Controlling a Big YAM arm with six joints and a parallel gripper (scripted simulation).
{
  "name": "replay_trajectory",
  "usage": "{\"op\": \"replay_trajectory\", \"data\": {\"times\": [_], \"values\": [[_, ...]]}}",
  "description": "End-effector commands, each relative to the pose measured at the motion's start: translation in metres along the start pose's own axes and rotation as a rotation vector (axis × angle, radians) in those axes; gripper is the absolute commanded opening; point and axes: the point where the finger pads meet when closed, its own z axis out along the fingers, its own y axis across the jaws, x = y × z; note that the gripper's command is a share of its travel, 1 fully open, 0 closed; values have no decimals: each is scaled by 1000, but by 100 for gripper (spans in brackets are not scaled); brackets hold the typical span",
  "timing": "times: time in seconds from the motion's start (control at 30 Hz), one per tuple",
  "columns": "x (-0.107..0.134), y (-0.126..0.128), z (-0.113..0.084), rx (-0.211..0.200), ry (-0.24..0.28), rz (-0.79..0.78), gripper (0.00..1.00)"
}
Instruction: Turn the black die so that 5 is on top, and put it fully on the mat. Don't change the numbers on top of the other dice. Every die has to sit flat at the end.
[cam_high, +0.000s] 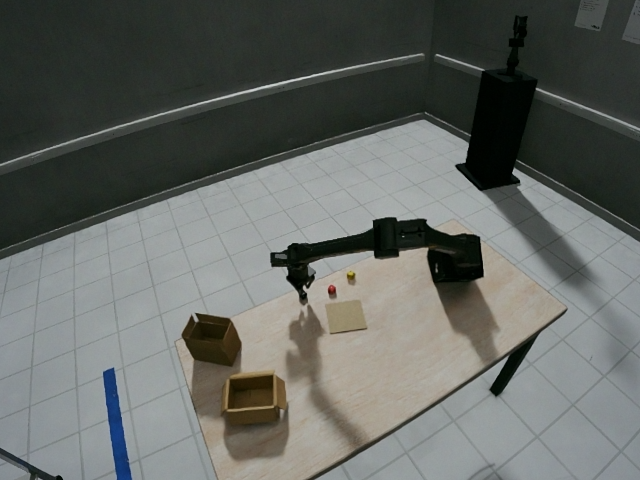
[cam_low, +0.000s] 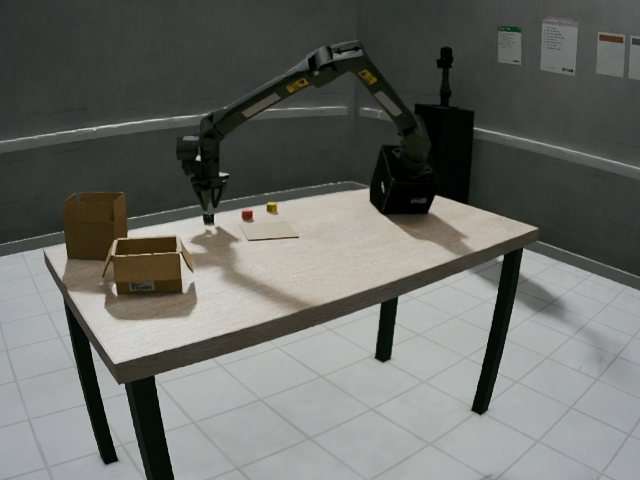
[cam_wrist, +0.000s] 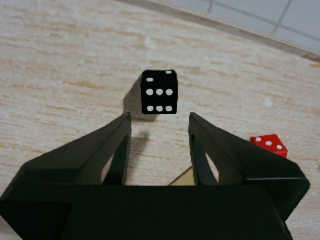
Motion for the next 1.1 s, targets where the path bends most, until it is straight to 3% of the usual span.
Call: {"op": "replay_trajectory", "data": {"times": [0.0,0.17,0.37,1.07], "values": [[-8,2,5,-10,-12,6,39],[-2,5,14,-3,-5,-3,39],[-7,4,5,-15,-17,1,39],[-7,5,5,-15,-17,0,39]]}}
